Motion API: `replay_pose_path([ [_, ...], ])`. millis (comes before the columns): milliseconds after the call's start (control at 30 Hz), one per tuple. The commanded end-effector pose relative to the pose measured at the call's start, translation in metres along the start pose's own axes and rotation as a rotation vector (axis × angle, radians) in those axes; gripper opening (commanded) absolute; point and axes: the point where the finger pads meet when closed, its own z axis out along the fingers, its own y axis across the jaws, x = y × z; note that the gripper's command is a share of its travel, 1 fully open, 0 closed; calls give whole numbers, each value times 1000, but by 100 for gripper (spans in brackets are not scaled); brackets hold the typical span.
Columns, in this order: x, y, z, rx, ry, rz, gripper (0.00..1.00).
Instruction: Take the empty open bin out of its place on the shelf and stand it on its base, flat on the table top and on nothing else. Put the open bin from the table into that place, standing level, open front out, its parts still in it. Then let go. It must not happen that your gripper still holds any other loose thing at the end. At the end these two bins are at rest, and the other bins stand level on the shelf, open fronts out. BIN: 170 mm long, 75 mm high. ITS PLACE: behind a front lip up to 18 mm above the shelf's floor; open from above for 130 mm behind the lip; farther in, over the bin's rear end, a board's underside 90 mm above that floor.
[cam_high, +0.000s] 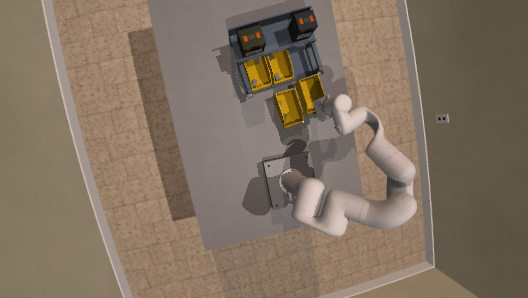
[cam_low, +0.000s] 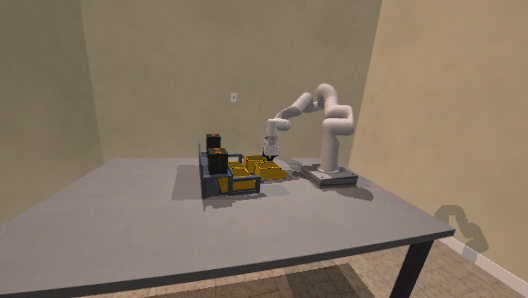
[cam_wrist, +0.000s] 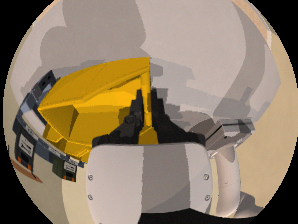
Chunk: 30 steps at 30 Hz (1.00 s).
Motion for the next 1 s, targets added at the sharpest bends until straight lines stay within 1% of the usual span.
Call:
replay_pose_path([
  [0, 1, -1, -1, 2, 2, 0, 0],
  [300, 1, -1, -1, 2, 2, 0, 0],
  [333, 1, -1, -1, 2, 2, 0, 95],
  [967, 1, -1, -1, 2, 2, 0, 95],
])
